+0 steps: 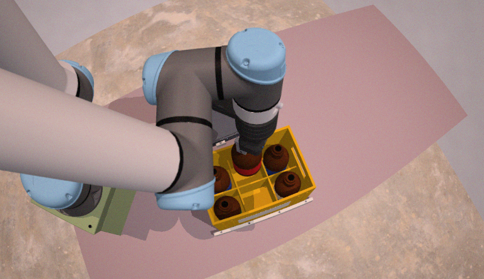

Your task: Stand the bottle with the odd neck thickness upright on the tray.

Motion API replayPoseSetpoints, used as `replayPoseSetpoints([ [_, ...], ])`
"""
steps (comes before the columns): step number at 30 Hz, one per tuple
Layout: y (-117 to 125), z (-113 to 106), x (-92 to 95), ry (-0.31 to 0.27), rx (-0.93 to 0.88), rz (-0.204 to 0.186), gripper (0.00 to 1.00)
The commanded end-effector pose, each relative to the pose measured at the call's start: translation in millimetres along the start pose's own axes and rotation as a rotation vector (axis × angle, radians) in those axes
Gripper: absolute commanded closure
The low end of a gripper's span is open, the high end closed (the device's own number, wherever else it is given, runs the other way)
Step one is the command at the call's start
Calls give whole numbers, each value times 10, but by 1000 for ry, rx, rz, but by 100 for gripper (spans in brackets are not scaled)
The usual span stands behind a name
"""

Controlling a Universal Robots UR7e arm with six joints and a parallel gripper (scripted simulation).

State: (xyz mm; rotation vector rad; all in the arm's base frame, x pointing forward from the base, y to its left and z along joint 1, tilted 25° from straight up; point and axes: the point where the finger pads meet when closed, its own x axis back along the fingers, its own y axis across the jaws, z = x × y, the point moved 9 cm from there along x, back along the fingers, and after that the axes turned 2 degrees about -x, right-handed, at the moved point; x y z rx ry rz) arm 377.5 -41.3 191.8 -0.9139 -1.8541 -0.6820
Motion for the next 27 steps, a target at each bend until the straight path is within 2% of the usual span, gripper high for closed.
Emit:
replayPoseSetpoints([
  [1,19,-16,45,-6,2,-4,100],
  [27,17,-14,297,-6,1,-4,100],
])
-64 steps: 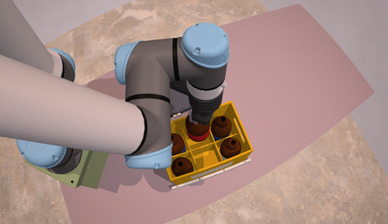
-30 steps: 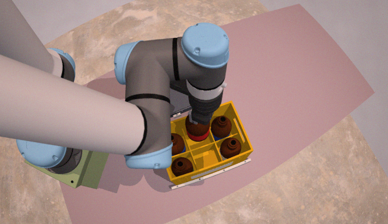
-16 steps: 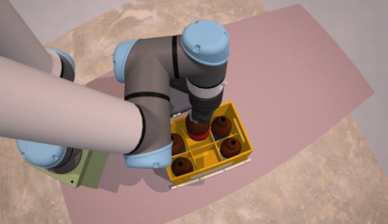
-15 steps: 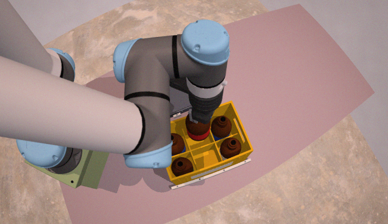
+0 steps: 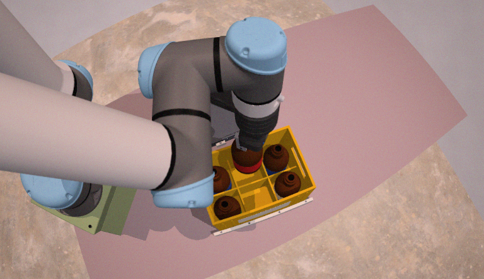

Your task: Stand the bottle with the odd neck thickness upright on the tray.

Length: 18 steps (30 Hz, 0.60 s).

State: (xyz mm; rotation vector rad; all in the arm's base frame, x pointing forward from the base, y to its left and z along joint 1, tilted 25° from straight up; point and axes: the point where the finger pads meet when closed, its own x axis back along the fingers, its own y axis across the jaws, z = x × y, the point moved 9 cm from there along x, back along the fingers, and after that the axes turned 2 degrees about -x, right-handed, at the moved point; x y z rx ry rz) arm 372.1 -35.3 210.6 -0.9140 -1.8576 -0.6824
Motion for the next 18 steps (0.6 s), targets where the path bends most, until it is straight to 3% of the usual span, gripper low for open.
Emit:
replayPoseSetpoints([
  [1,14,-10,104,-3,2,-2,100],
  [18,13,-9,206,-3,2,-3,100],
])
